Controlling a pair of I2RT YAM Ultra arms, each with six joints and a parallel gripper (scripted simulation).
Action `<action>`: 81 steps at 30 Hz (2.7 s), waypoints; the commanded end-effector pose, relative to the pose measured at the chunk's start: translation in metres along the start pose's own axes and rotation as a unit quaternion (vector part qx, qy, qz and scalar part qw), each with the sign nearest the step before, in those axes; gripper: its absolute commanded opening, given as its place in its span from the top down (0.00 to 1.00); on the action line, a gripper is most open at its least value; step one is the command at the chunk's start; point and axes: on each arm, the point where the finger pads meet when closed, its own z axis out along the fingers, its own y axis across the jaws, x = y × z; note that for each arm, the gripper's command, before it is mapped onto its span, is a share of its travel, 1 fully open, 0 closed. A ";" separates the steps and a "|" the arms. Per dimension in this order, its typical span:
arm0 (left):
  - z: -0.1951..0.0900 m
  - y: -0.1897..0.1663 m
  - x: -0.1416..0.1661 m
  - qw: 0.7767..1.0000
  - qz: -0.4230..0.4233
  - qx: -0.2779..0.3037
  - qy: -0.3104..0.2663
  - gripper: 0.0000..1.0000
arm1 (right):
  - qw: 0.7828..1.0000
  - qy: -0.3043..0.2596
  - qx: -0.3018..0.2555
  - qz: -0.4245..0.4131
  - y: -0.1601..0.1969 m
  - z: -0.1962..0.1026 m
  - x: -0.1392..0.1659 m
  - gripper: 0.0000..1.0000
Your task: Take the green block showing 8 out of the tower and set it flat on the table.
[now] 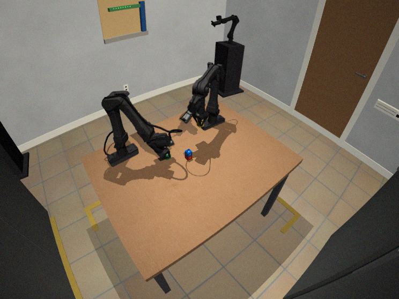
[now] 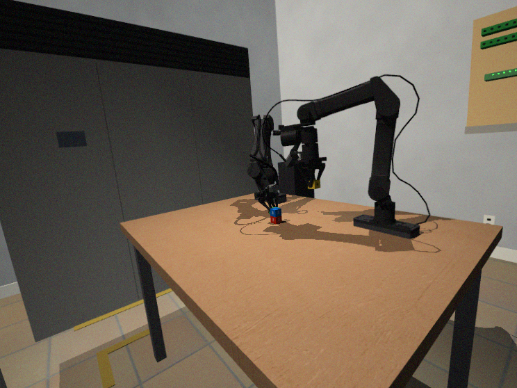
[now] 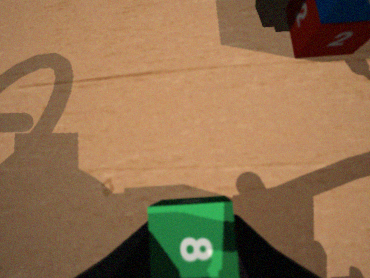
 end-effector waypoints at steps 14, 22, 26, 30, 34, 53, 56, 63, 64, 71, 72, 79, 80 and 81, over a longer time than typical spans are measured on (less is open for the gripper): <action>-0.009 0.001 -0.002 1.000 -0.001 -0.009 -0.016 0.73 | 1.000 -0.014 0.008 -0.004 0.001 -0.005 -0.007 0.44; -0.009 0.001 -0.002 1.000 -0.001 -0.009 -0.016 0.73 | 0.999 -0.029 0.019 -0.009 -0.004 -0.022 -0.019 0.44; -0.009 0.001 -0.002 1.000 -0.001 -0.009 -0.016 0.73 | 0.999 -0.029 0.020 -0.011 -0.004 -0.029 -0.019 0.44; -0.009 0.001 -0.002 1.000 -0.001 -0.009 -0.016 0.73 | 0.999 -0.028 0.020 -0.011 -0.004 -0.034 -0.018 0.22; -0.009 0.001 -0.002 1.000 -0.001 -0.009 -0.016 0.73 | 0.999 -0.028 0.020 -0.011 -0.004 -0.054 -0.018 0.00; -0.009 0.001 -0.002 1.000 -0.001 -0.009 -0.016 0.73 | 0.997 0.031 0.042 0.065 0.001 -0.085 -0.013 0.00; -0.014 0.004 -0.006 0.999 -0.002 -0.016 -0.030 0.73 | 0.992 0.011 0.097 0.081 0.011 -0.122 -0.048 0.00; -0.005 0.016 -0.031 0.999 -0.004 -0.020 -0.039 0.73 | 0.982 -0.066 0.154 0.090 0.039 -0.184 -0.092 0.00; -0.002 0.020 -0.040 0.999 -0.004 -0.020 -0.039 0.73 | 0.980 -0.083 0.159 0.092 0.045 -0.195 -0.097 0.00; 0.020 0.048 -0.101 1.000 0.000 -0.014 -0.026 0.73 | 0.962 -0.186 0.172 0.100 0.081 -0.261 -0.117 0.00; 0.023 0.051 -0.107 1.000 0.000 -0.013 -0.025 0.73 | 0.960 -0.196 0.171 0.100 0.084 -0.267 -0.118 0.00; 0.035 0.061 -0.129 1.000 0.002 -0.003 -0.004 0.73 | 0.955 -0.228 0.165 0.093 0.095 -0.285 -0.122 0.00; 0.036 0.062 -0.131 1.000 0.002 -0.001 -0.002 0.73 | 0.955 -0.229 0.165 0.088 0.095 -0.286 -0.122 0.00; 0.036 0.063 -0.133 1.000 0.003 0.000 0.000 0.73 | 0.956 -0.229 0.160 0.087 0.097 -0.285 -0.122 0.00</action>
